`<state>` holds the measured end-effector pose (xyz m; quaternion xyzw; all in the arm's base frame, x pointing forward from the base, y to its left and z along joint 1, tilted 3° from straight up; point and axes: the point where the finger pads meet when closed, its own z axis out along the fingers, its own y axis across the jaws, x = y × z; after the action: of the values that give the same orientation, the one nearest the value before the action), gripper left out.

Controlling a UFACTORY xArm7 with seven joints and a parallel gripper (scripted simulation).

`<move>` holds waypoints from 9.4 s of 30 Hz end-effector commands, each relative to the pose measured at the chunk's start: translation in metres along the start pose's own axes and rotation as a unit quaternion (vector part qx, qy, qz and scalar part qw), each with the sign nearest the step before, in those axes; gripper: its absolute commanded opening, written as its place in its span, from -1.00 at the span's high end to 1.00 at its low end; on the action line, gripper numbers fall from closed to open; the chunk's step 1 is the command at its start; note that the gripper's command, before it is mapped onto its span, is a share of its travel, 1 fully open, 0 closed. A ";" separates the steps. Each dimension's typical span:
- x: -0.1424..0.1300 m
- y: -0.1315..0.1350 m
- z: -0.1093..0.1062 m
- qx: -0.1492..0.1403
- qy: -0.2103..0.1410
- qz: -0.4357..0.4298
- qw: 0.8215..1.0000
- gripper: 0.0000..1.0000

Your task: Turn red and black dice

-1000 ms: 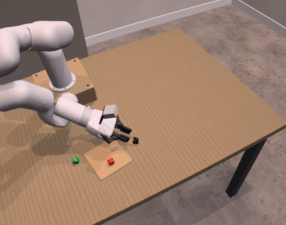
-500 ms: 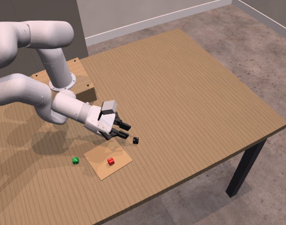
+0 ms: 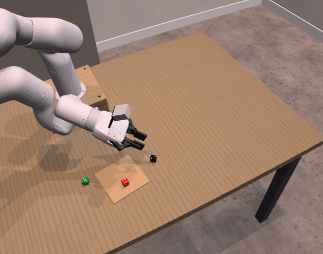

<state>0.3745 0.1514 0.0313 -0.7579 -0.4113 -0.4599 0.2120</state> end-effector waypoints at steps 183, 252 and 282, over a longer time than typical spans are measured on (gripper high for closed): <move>0.006 0.000 0.047 0.359 -0.369 -0.599 0.614 0.28; -0.033 0.001 0.067 0.359 -0.369 -0.599 0.614 0.28; -0.032 0.001 0.069 0.359 -0.369 -0.599 0.614 0.28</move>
<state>0.4022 0.1840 -0.0313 -0.3125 -0.9494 0.0189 -0.0235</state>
